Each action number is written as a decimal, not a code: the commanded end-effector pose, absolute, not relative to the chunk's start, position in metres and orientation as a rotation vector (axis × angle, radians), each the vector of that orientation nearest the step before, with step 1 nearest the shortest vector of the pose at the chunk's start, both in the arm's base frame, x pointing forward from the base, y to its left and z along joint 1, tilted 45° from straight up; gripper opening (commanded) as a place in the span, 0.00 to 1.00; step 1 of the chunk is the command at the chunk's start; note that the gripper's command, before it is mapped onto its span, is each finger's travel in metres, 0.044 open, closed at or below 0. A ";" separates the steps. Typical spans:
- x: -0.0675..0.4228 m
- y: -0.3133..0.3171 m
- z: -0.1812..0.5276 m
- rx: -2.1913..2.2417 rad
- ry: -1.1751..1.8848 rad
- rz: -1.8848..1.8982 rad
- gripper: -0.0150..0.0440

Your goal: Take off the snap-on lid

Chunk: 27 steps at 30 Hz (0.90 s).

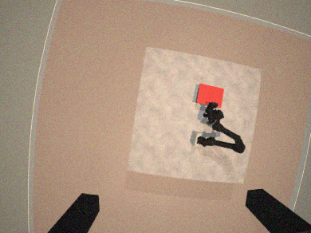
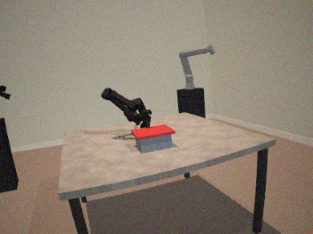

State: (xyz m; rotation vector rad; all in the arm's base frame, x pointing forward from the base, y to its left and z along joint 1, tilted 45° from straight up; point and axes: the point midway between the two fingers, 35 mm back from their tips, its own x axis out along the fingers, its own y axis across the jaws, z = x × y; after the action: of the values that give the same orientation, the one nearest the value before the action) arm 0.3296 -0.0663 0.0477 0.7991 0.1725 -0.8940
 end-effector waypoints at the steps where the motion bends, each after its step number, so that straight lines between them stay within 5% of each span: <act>1: 0.330 -0.063 0.051 0.801 0.168 -0.886 0.25; 27: 0.331 -0.059 0.055 0.801 0.168 -0.886 0.25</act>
State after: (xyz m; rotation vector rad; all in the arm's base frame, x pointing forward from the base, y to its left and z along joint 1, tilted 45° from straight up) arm 0.3308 -0.0599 0.0535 0.7987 0.1700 -0.8847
